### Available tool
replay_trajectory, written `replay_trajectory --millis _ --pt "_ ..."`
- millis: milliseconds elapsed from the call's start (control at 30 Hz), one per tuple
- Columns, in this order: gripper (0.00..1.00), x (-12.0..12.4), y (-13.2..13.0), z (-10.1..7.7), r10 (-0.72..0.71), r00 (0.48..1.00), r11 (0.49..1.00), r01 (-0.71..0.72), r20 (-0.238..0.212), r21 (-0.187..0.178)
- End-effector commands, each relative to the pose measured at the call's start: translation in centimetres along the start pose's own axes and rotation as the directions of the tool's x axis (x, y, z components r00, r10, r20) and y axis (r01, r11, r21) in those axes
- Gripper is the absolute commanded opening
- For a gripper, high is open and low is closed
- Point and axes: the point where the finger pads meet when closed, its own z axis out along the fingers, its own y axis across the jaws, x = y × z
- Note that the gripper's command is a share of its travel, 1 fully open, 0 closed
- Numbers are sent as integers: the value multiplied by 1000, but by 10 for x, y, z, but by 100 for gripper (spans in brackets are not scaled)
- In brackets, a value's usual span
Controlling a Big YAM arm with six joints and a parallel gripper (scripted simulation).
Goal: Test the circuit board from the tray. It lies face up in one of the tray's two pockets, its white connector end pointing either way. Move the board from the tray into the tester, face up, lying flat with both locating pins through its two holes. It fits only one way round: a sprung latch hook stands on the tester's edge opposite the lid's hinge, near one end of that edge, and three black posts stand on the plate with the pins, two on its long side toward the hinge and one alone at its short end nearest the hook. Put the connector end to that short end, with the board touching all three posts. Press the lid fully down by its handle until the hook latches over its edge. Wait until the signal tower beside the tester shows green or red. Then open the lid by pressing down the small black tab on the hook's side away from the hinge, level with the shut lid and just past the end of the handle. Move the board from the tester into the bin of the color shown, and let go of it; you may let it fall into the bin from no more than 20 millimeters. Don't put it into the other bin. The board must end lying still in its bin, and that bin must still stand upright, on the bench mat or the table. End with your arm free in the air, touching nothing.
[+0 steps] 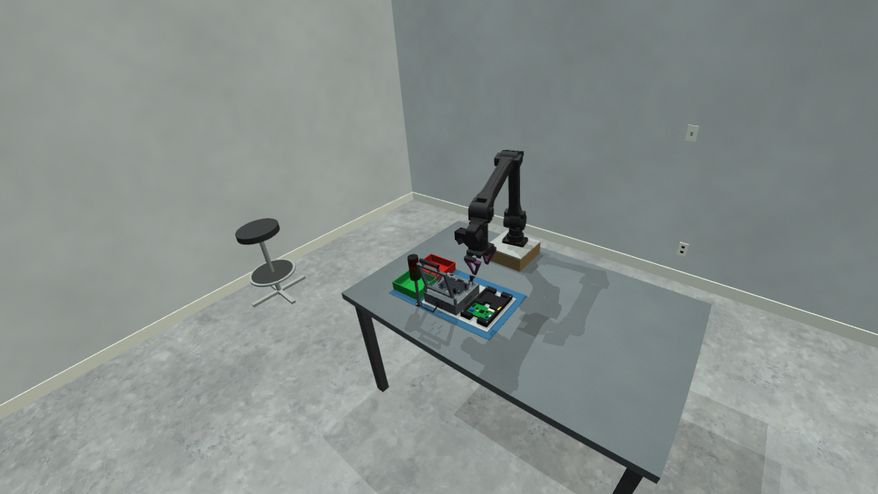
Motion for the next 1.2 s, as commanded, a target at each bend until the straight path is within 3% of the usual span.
replay_trajectory --millis 0,33,367,533,600,633,700,767,1167 --pt "92 10 5 31 -4 1000 1000 4 6 8" --pt "92 10 5 31 -4 1000 1000 4 6 8" --pt "92 9 3 125 -4 1000 1000 4 6 10" --pt "92 9 2 156 -5 1000 1000 5 6 10" --pt "92 9 2 156 -5 1000 1000 5 6 10" --pt "92 14 24 145 -5 1000 999 5 -5 -38" --pt "92 9 3 167 -6 1000 1000 6 6 8" --pt "92 9 2 172 -6 1000 1000 6 6 10" --pt "92 9 2 174 -5 1000 1000 5 7 12"
